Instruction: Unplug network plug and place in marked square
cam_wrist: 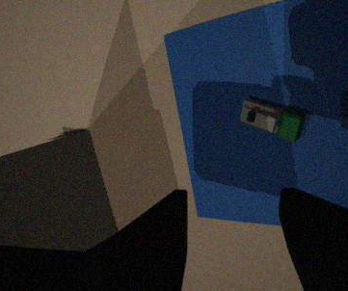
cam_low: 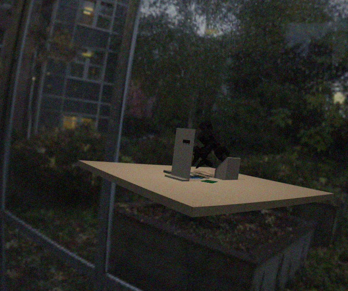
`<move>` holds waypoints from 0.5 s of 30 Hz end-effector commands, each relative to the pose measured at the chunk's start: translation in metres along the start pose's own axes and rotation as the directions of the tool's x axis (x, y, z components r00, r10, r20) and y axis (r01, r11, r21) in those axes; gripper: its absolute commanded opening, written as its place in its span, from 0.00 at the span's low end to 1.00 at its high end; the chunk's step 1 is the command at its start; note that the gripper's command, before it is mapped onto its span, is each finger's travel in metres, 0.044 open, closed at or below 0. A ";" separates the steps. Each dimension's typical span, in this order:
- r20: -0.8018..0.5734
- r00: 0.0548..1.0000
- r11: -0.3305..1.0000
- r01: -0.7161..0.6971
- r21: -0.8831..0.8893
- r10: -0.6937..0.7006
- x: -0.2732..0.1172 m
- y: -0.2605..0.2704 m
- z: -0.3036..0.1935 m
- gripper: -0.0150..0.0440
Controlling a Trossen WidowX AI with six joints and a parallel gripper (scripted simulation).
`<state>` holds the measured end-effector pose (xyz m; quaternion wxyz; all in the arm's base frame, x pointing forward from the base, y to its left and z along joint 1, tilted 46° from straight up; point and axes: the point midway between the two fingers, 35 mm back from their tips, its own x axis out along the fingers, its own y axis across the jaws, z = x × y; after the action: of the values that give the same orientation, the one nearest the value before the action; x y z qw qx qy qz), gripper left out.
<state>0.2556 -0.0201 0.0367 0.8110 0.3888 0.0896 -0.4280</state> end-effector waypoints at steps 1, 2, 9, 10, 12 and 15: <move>0.003 1.000 1.000 -0.006 0.010 0.006 -0.004 0.006 0.000 0.52; 0.003 1.000 1.000 -0.006 0.010 0.006 -0.004 0.006 0.000 0.52; 0.003 1.000 1.000 -0.006 0.010 0.006 -0.010 0.009 0.000 0.52; 0.003 1.000 1.000 -0.006 0.010 0.006 -0.011 0.010 0.000 0.52; 0.004 1.000 1.000 -0.006 0.010 0.006 -0.012 0.011 0.000 0.52; 0.004 1.000 1.000 -0.007 0.009 0.007 -0.015 0.012 0.000 0.52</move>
<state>0.2535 -0.0105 0.0458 0.8110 0.3882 0.0893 -0.4284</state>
